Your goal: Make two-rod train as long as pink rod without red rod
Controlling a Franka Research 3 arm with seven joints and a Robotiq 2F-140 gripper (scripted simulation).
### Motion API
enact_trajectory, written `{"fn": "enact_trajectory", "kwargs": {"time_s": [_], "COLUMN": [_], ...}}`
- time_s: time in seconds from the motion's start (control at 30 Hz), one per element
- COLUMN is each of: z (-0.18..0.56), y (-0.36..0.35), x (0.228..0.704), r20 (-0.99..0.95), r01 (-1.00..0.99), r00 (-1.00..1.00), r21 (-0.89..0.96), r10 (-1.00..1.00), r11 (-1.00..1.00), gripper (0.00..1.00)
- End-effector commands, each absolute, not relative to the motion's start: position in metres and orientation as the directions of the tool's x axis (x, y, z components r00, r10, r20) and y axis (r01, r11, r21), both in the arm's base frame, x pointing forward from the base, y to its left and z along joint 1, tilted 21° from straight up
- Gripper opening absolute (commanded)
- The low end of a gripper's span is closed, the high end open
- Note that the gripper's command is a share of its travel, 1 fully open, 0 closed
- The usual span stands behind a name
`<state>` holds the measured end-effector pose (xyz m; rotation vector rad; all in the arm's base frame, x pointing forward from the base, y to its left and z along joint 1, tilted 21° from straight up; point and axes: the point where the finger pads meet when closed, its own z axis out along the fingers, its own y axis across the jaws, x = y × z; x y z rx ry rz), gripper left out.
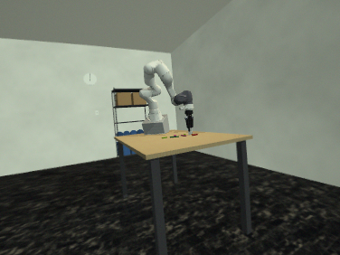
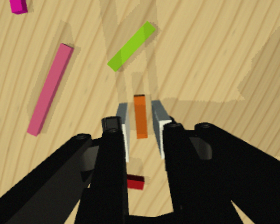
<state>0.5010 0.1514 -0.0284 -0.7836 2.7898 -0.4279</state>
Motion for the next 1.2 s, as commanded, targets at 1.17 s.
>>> {"fn": "enact_trajectory", "kwargs": {"time_s": [1.17], "z": [-0.0290], "y": [0.1527], "x": [0.5015], "r20": [-0.129], "r01": [-0.466], "r00": [-0.839], "r21": [-0.329], "r10": [-0.528], "r11": [0.821], "gripper": [0.03]}}
